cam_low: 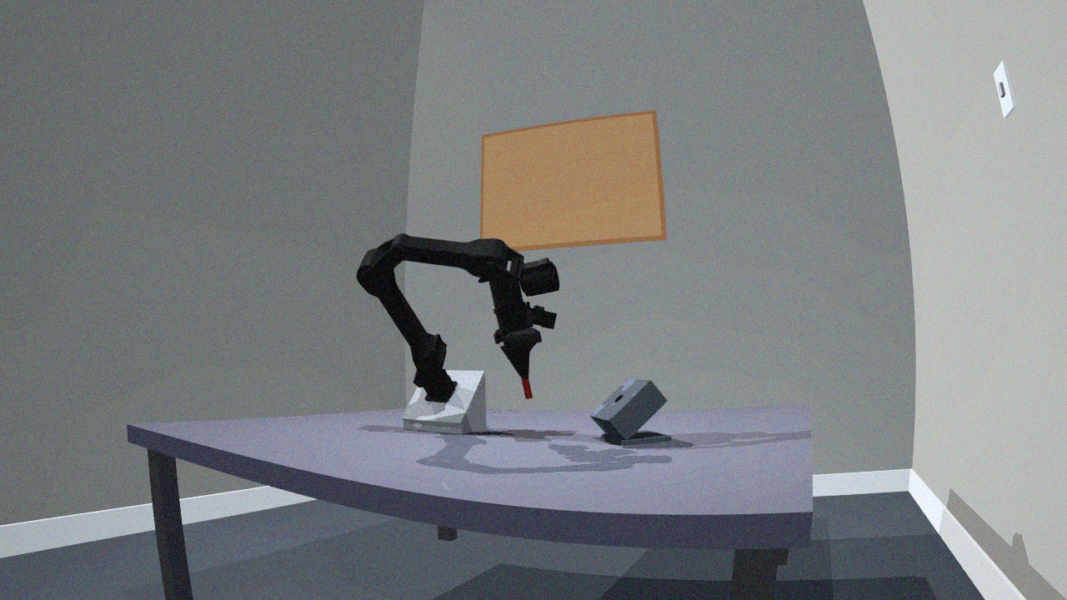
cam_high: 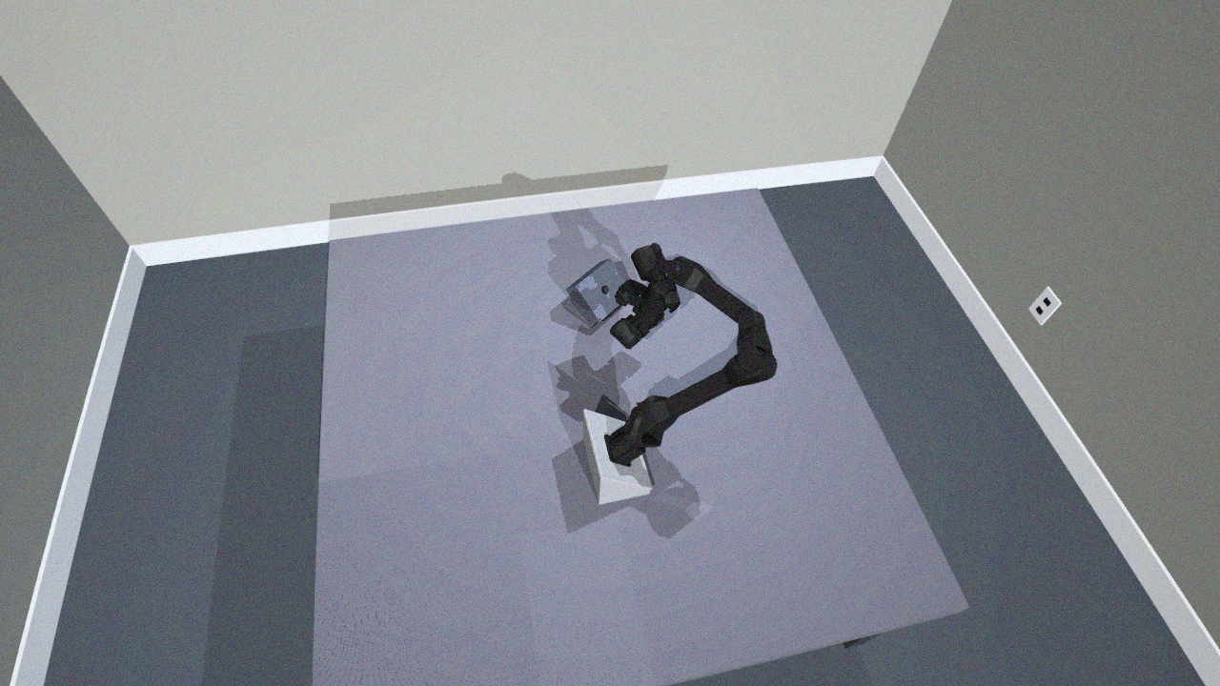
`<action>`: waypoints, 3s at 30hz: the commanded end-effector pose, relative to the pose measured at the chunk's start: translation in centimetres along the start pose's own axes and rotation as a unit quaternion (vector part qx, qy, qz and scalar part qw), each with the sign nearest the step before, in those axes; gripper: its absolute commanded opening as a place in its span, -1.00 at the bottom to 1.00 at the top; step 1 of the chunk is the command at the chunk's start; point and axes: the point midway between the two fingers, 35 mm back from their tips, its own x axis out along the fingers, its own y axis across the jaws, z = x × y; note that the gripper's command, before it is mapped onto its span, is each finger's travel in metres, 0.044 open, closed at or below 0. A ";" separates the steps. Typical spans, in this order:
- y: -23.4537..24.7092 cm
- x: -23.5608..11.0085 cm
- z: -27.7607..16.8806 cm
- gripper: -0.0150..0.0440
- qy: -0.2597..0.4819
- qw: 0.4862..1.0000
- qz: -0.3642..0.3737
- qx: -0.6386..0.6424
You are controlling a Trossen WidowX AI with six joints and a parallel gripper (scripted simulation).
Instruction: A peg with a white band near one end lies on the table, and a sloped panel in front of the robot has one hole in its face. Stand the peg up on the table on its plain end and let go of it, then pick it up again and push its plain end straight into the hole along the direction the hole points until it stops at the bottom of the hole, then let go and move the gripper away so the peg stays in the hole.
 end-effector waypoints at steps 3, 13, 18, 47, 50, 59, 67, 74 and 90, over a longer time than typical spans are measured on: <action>-0.9 -0.4 1.4 -0.49 -0.039 0.999 0.004 0.002; -2.4 -0.9 3.4 -0.49 -0.098 0.995 0.003 0.002; -3.3 -1.3 4.4 -0.49 -0.128 0.992 -0.001 0.000; -7.5 -2.1 8.5 -0.49 -0.238 0.971 -0.037 -0.012; -7.6 -1.7 8.8 -0.49 -0.239 0.970 -0.038 -0.012; -7.9 -0.2 9.8 -0.49 -0.244 0.969 -0.041 -0.012; -8.1 0.9 10.4 -0.49 -0.247 0.968 -0.043 -0.013; -8.2 1.2 10.6 -0.49 -0.248 0.968 -0.043 -0.010; -8.3 3.0 11.5 -0.49 -0.249 0.968 -0.044 -0.009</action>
